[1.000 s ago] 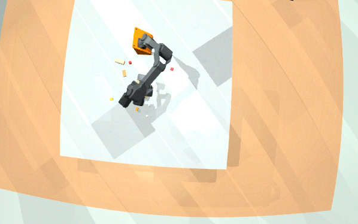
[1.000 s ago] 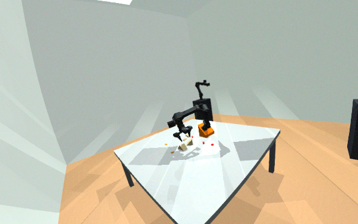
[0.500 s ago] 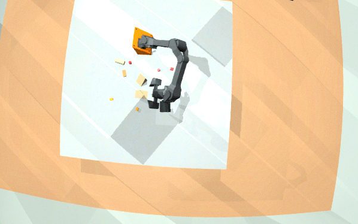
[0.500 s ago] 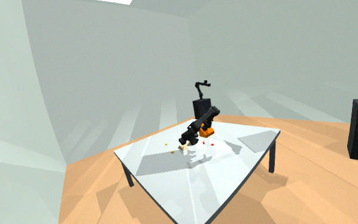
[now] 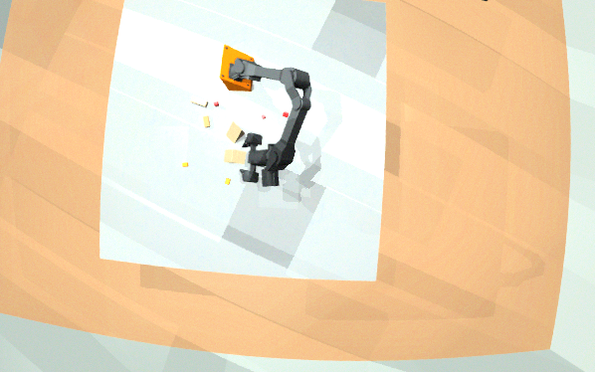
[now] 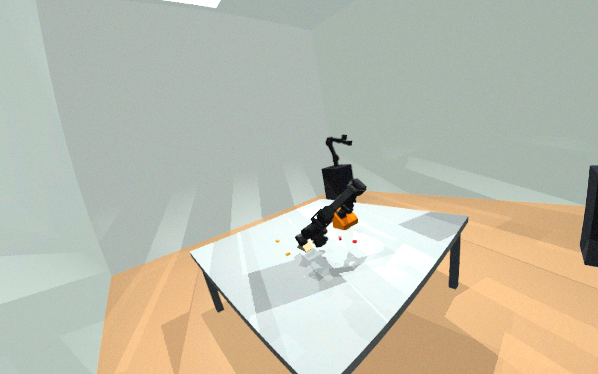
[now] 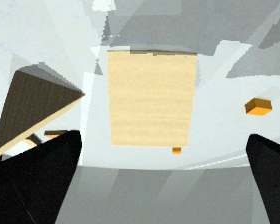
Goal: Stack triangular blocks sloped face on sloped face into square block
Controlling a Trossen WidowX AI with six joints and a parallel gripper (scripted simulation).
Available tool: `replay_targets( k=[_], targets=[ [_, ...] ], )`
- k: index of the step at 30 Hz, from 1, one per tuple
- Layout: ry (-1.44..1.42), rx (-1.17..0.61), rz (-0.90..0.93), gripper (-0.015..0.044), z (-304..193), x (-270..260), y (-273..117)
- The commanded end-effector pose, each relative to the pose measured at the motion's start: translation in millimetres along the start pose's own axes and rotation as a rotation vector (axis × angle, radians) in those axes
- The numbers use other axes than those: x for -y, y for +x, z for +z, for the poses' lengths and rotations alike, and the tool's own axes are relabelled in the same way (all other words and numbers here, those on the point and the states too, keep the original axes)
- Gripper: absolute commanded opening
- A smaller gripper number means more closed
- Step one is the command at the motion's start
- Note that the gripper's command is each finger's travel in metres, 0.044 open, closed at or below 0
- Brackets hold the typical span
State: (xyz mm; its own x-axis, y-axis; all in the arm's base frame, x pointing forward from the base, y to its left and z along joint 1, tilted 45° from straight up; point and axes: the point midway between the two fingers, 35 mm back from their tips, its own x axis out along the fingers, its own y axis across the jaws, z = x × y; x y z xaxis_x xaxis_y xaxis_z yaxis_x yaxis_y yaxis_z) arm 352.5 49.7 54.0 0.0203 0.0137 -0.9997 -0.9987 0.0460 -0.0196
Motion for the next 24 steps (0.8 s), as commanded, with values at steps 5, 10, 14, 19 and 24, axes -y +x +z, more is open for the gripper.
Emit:
replay_targets(
  k=[5,10,14,19,24],
  targets=[
    [0.005,-0.010,0.014,0.0440,-2.8,-7.5,58.8],
    [0.005,-0.010,0.014,0.0440,-3.0,-8.4,59.0],
    [0.005,-0.010,0.014,0.0440,-3.0,-8.6,59.1],
    [0.005,-0.010,0.014,0.0440,-3.0,-8.6,59.1],
    [0.000,-0.004,0.016,0.0309,-2.0,-8.6,58.4]
  ],
)
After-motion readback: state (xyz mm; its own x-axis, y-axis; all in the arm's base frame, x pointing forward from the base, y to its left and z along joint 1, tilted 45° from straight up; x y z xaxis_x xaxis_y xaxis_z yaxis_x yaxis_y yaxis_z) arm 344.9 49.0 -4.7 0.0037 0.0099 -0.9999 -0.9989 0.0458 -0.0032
